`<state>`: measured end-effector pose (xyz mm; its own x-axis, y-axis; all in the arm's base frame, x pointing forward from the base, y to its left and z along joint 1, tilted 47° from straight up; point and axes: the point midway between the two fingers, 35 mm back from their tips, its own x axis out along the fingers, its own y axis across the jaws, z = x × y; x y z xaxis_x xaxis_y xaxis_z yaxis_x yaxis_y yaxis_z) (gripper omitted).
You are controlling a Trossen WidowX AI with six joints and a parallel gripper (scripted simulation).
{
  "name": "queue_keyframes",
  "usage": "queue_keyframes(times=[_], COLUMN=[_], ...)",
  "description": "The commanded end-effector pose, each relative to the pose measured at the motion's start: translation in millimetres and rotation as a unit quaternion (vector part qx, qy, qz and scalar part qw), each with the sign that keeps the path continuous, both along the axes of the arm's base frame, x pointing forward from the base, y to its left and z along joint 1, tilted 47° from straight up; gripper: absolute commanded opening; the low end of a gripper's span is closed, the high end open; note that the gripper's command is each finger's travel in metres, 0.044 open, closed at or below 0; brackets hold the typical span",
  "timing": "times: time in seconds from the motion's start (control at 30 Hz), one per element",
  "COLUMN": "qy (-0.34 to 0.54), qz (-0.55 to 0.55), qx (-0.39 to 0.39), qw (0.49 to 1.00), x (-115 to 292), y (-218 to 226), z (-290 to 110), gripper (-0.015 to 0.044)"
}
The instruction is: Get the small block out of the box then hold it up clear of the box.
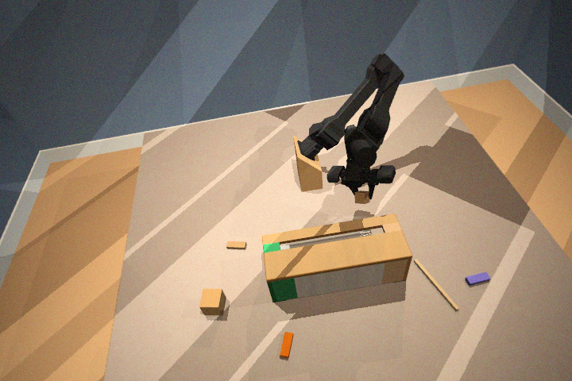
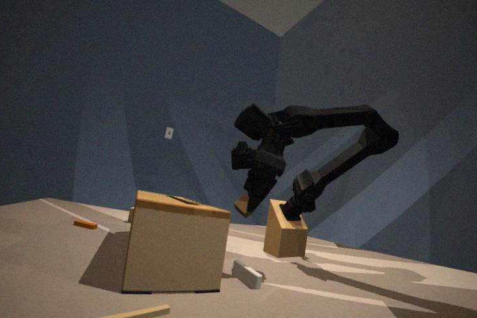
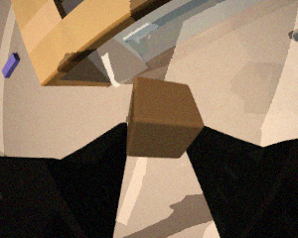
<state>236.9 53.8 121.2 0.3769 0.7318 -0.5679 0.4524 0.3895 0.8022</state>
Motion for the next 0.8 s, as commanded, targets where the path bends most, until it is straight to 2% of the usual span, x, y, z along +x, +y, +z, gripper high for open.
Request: queue_keyframes(times=[0.0, 0.37, 0.77], qy=[0.062, 0.223, 0.387], qz=[-0.053, -0.177, -0.294], qx=[0.043, 0.146, 0.253], qw=[0.996, 0.948, 0.836], x=[-0.6, -5.5, -10.2], y=[-3.1, -9.6, -16.4], z=[4.2, 9.4, 16.0], gripper=[0.0000, 0.0000, 0.0000])
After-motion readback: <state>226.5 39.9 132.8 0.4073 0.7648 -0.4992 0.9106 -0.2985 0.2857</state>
